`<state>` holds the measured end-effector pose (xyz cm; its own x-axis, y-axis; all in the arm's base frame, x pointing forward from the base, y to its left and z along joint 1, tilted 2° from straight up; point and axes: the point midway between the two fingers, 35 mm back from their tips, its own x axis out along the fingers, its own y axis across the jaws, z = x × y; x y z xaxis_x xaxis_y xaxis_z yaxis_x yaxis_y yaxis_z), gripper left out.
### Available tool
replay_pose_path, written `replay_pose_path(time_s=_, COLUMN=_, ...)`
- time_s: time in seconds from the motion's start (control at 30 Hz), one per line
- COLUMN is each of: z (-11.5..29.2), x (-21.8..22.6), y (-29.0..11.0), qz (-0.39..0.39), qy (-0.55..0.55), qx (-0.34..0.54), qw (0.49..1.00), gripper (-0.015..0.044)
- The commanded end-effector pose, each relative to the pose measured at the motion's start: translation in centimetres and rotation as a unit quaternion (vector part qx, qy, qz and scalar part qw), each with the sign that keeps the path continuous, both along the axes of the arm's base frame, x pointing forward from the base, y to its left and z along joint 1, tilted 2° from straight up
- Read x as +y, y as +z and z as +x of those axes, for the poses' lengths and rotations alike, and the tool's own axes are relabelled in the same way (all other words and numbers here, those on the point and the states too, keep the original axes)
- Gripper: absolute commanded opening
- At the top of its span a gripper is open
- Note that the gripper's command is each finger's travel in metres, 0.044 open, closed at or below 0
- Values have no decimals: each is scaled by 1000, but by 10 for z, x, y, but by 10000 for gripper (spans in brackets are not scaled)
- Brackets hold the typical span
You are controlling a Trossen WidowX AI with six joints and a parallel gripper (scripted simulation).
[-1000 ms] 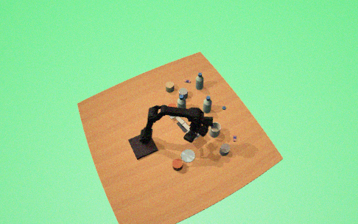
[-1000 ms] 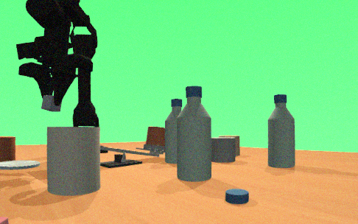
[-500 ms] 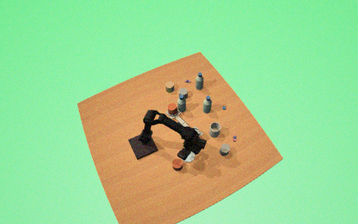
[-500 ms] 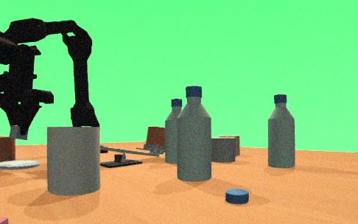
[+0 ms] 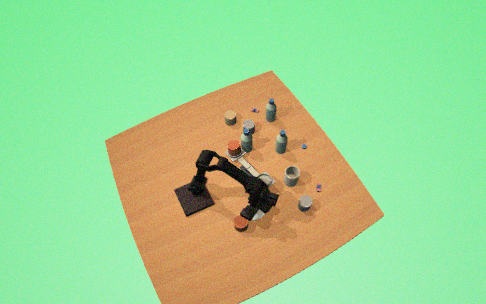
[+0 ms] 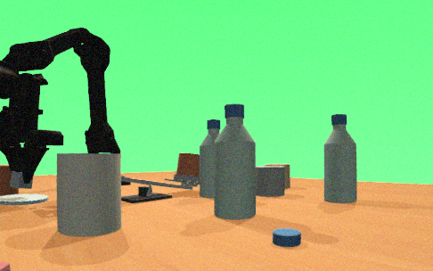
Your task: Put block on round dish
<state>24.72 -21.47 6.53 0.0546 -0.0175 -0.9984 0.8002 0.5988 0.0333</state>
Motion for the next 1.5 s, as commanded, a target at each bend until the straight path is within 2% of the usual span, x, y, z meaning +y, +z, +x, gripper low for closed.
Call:
replay_pose_path(time_s=0.0, z=1, x=0, y=-4, qz=0, qy=3, qx=-3, qw=1000, gripper=0)
replay_pose_path(time_s=0.5, z=2, x=0, y=-24, qz=0, qy=3, qx=-3, qw=1000, gripper=0)
replay_pose_path(time_s=1.07, z=3, x=-1, y=-9, qz=-1, qy=9, qx=-5, qw=1000, gripper=440)
replay_pose_path(time_s=1.2, z=-1, x=1, y=36, qz=0, qy=4, qx=-3, qw=1000, gripper=440)
replay_pose_path(time_s=1.4, z=-2, x=1, y=41, qz=0, qy=3, qx=-3, qw=1000, gripper=440)
replay_pose_path(time_s=1.47, z=-3, x=1, y=60, qz=-1, qy=4, qx=-3, qw=1000, gripper=440)
